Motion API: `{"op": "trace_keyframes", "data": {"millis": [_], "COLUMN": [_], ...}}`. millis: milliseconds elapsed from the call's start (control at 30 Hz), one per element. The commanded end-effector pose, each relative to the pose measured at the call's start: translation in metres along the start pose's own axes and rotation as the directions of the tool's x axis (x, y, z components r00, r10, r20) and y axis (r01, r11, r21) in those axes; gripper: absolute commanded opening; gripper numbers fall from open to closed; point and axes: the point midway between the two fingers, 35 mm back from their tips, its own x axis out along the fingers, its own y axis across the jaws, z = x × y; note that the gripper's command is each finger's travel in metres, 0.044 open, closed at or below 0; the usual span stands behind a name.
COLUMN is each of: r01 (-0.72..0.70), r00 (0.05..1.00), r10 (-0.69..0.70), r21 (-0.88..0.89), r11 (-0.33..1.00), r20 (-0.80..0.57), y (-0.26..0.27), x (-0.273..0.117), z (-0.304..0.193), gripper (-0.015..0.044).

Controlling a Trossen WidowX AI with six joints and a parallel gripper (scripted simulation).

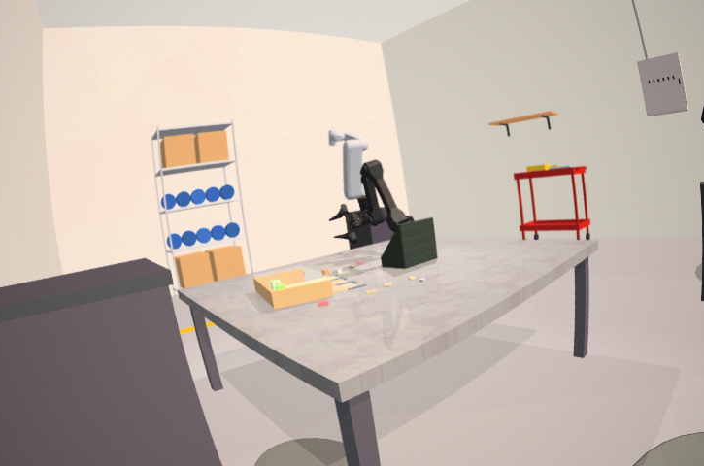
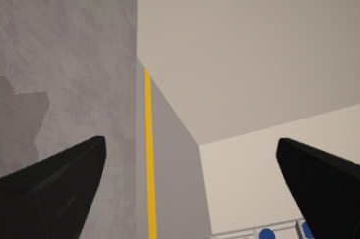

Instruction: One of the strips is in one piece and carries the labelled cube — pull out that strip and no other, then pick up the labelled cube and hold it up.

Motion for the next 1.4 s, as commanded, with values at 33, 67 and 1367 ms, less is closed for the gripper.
{"op": "trace_keyframes", "data": {"millis": [33,67,1367], "r01": [0.016,0.034,-0.397], "r00": [1.000,0.999,0.822], "r10": [-0.016,-0.035,0.505], "r21": [0.040,0.090,0.901], "r11": [0.999,0.995,0.173], "r20": [0.003,0.006,0.265], "y": [0.000,0.001,0.116], "x": [0.005,0.012,0.096], "z": [0.001,0.003,0.368], "gripper": [0.0400,0.0400,0.0400]}}
